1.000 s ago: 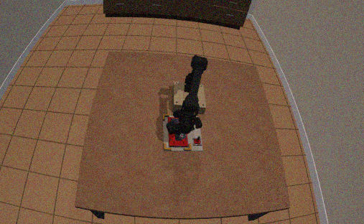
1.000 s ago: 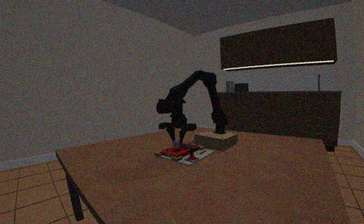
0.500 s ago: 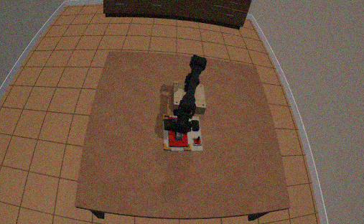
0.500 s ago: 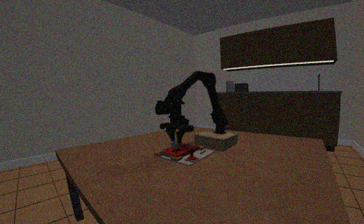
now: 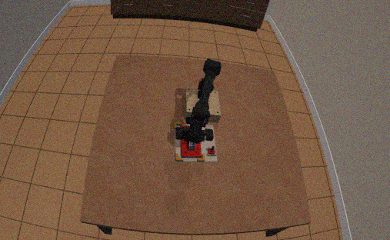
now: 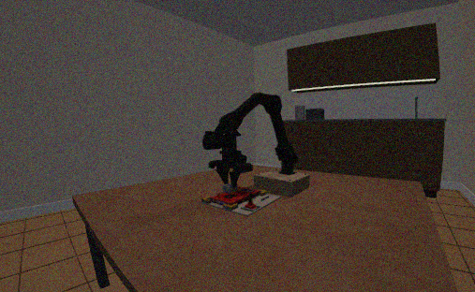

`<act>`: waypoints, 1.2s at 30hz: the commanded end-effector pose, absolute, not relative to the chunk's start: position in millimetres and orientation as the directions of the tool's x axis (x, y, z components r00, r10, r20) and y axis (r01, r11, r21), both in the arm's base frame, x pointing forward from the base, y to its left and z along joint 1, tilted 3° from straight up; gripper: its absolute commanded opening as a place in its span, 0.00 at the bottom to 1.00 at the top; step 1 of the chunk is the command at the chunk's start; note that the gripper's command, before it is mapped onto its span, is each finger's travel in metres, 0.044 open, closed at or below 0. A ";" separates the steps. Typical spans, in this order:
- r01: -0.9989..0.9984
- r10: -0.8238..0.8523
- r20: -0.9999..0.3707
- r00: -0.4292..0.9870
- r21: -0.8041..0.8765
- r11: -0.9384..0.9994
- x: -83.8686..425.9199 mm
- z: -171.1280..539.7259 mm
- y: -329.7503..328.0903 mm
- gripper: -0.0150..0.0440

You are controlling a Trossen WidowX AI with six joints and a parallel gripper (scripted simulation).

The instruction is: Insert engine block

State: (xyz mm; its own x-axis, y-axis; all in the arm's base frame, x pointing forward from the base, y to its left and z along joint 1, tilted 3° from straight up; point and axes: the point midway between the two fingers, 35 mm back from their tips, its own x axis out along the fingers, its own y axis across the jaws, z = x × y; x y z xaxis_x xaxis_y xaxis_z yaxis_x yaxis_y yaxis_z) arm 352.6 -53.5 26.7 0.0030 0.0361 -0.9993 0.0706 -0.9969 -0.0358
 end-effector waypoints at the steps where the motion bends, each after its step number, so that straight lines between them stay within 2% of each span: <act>1: 0.045 0.030 -1.000 0.003 -0.030 -0.999 352.7 26.6 -55.3 0.52; 12: 0.047 0.030 -1.000 0.003 -0.030 -0.998 352.7 26.6 -55.4 0.52; 20: 0.189 0.030 -1.000 0.003 -0.029 -0.982 352.7 26.6 -55.4 0.52; 27: 0.204 0.030 -1.000 0.003 -0.029 -0.979 352.8 26.6 -55.3 0.52; 36: 0.019 0.030 -1.000 0.003 -0.030 -0.999 352.9 26.7 -55.4 0.52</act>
